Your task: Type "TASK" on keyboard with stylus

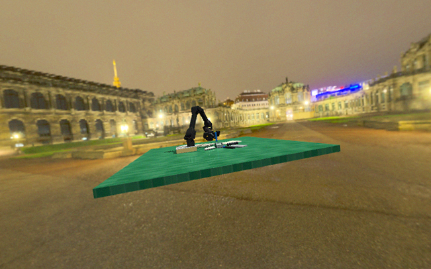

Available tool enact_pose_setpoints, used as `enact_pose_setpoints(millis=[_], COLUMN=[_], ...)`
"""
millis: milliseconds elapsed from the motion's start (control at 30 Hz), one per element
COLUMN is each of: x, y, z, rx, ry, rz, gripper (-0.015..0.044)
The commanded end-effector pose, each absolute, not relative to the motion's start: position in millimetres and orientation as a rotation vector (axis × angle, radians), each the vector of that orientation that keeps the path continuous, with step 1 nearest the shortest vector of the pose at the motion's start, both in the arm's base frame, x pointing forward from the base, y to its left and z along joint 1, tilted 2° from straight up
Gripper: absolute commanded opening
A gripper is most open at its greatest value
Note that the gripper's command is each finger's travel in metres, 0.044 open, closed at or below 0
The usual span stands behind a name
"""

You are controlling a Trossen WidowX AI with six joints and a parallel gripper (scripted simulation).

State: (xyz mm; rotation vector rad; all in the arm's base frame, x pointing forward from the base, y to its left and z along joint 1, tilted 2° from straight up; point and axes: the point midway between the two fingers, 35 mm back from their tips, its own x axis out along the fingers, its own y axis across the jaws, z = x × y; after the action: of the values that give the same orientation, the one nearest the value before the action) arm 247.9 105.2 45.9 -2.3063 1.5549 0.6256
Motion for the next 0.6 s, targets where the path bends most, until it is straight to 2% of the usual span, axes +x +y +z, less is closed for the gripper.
enact_pose_setpoints(millis=[0,567], x=[247.2,247.1], y=[104.9,104.9], z=[42.8,36.2], rx=[-2.304,-2.304], ry=[1.56,1.56], rz=[0.627,0.627], gripper=[0.0081,0.0081])
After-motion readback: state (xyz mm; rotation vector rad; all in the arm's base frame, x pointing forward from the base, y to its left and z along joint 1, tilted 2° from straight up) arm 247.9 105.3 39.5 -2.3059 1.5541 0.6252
